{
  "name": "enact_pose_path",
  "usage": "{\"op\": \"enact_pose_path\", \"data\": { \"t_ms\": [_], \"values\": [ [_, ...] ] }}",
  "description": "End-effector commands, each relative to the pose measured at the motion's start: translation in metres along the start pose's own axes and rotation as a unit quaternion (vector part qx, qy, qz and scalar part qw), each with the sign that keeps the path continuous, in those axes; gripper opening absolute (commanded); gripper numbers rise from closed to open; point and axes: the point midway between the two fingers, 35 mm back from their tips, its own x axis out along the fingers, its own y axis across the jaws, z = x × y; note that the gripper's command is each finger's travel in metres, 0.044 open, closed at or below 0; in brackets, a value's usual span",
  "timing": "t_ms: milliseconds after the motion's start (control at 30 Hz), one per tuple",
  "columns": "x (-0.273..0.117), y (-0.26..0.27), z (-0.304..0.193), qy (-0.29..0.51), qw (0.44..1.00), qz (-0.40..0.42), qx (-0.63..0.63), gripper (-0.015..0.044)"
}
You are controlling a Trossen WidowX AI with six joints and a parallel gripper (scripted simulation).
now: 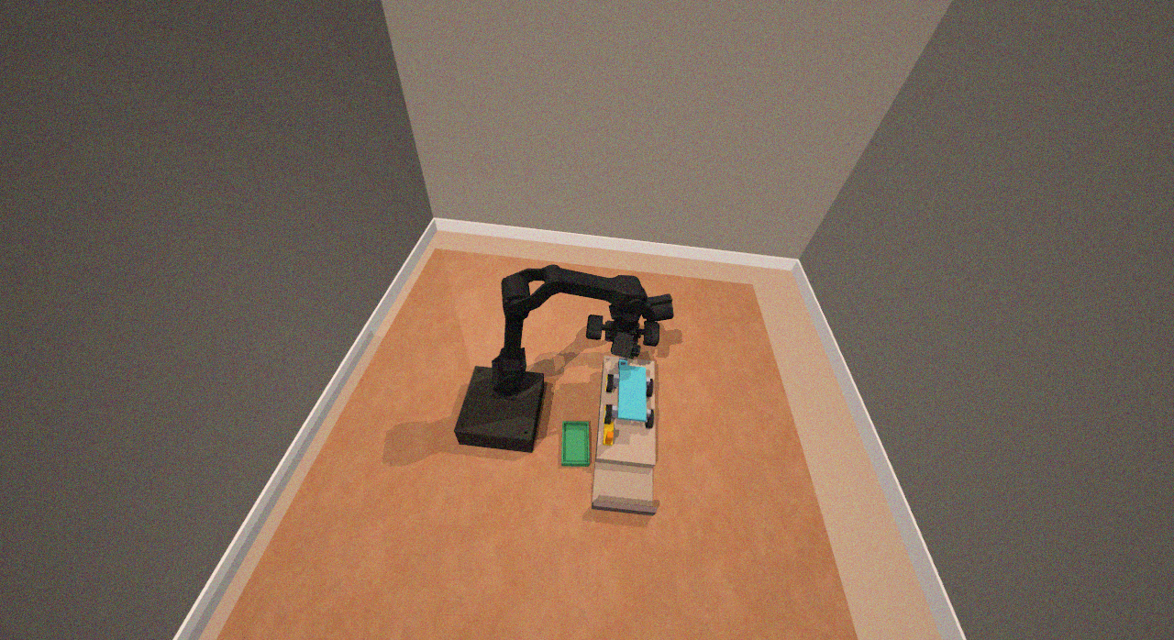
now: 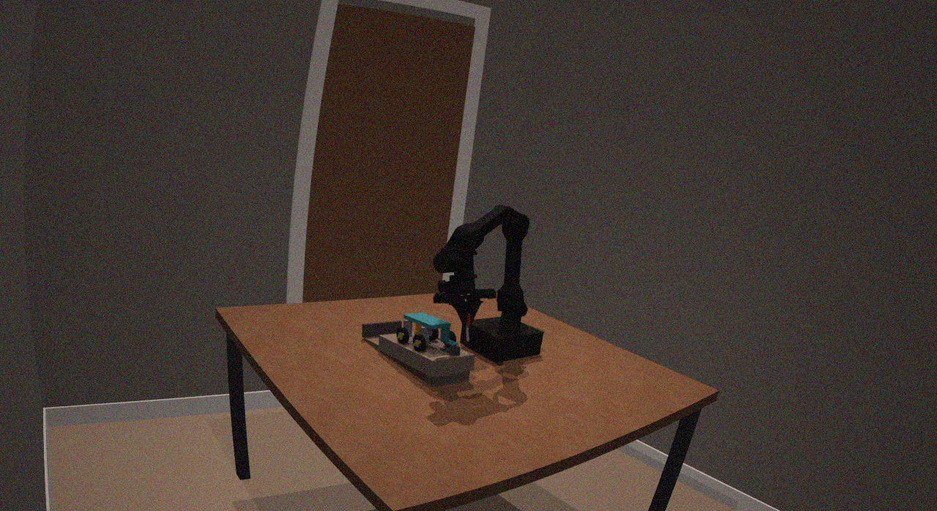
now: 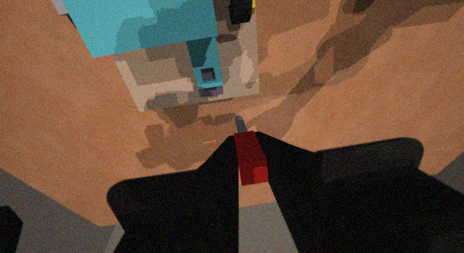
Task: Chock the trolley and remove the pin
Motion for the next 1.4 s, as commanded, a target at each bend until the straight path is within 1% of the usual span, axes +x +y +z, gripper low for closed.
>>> {"op": "enact_pose_path", "data": {
  "t_ms": [0, 433, 633, 1367],
  "values": [
    [0.001, -0.013, 0.0, 0.0, 1.0, 0.0, 0.001, 0.0],
    [0.002, -0.059, -0.001, 0.0, 1.0, -0.002, 0.001, 0.0],
    [0.002, -0.061, 0.002, 0.0, 1.0, -0.002, 0.001, 0.0],
    [-0.011, -0.056, 0.091, -0.004, 1.0, -0.001, 0.001, 0.0]
  ]
}}
